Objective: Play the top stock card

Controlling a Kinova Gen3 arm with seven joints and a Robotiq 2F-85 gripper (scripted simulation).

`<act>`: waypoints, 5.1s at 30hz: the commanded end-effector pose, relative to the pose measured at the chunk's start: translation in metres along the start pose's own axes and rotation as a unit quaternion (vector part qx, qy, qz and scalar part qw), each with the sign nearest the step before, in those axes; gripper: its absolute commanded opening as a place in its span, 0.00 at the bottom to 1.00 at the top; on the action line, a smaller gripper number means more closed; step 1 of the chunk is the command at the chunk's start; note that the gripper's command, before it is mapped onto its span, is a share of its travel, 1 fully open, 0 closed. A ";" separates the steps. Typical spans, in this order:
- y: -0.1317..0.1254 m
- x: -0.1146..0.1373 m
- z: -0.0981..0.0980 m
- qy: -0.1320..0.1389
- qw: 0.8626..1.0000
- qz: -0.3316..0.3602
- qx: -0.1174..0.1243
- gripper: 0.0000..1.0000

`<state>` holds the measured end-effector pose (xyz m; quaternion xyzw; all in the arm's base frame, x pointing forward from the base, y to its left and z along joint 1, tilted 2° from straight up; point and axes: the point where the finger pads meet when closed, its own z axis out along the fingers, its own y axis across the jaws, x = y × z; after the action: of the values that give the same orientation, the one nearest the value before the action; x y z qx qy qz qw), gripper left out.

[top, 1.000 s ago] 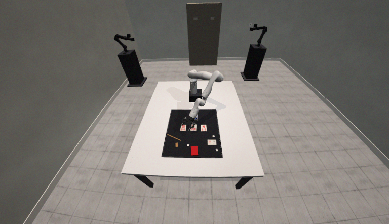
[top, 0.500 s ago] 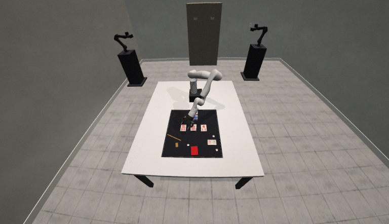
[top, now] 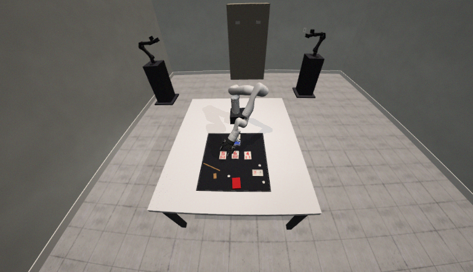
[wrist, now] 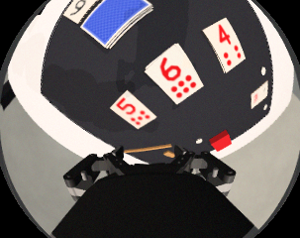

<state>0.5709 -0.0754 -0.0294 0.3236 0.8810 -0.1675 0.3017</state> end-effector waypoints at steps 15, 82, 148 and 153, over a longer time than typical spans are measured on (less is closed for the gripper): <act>-0.054 0.101 -0.061 0.217 0.933 0.277 0.075 1.00; -0.073 0.157 -0.134 0.287 0.715 0.595 0.229 1.00; -0.066 0.153 -0.135 -0.085 -0.272 0.891 0.353 1.00; -0.062 0.150 -0.135 -0.097 -0.320 0.877 0.345 1.00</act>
<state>0.3798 0.0140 -0.0171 -0.7618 0.6471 0.0194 -0.0242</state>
